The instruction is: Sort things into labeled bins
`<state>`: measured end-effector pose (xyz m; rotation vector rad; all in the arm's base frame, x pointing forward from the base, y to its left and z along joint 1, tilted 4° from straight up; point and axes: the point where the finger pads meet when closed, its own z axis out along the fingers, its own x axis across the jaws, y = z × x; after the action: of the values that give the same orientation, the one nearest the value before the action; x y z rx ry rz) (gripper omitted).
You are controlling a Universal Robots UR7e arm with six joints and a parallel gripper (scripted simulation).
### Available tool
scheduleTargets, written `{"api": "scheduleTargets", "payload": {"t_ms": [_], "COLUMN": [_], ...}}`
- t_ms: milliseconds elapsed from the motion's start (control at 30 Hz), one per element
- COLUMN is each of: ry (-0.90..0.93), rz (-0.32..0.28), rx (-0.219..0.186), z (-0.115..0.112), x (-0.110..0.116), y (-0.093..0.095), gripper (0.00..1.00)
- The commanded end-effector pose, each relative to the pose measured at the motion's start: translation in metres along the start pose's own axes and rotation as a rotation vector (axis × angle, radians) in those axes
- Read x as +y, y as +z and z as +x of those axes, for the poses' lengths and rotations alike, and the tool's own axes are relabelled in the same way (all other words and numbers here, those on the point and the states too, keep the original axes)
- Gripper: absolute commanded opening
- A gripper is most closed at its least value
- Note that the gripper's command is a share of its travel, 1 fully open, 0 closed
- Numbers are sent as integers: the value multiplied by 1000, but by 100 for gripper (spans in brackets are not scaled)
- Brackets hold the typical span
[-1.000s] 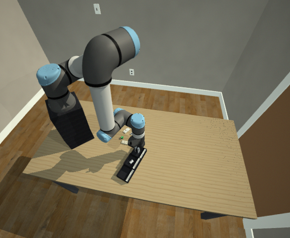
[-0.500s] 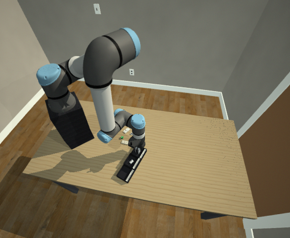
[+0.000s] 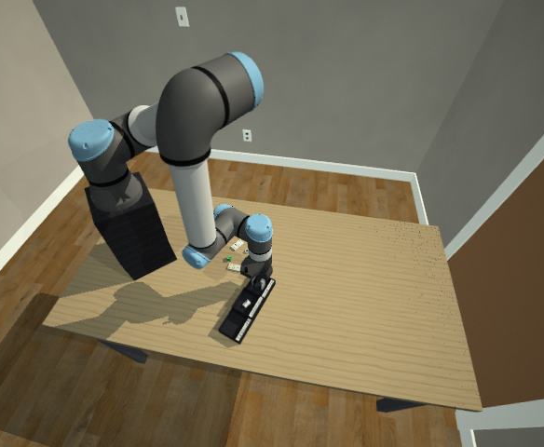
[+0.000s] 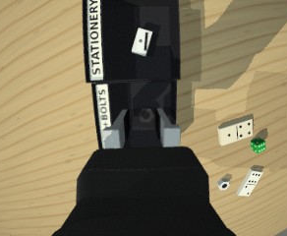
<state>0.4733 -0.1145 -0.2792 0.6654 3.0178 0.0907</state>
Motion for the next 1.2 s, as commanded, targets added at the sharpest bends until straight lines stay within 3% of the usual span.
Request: {"api": "scheduleTargets", "payload": {"t_ms": [0,967,1167], "ry": [-1,-1,0], "rz": [0,0,0], "rx": [-2,-2,0], "z": [-1,-1,0], "x": [1,1,0], "y": [0,-30,-51], "gripper": [64,64,64]}}
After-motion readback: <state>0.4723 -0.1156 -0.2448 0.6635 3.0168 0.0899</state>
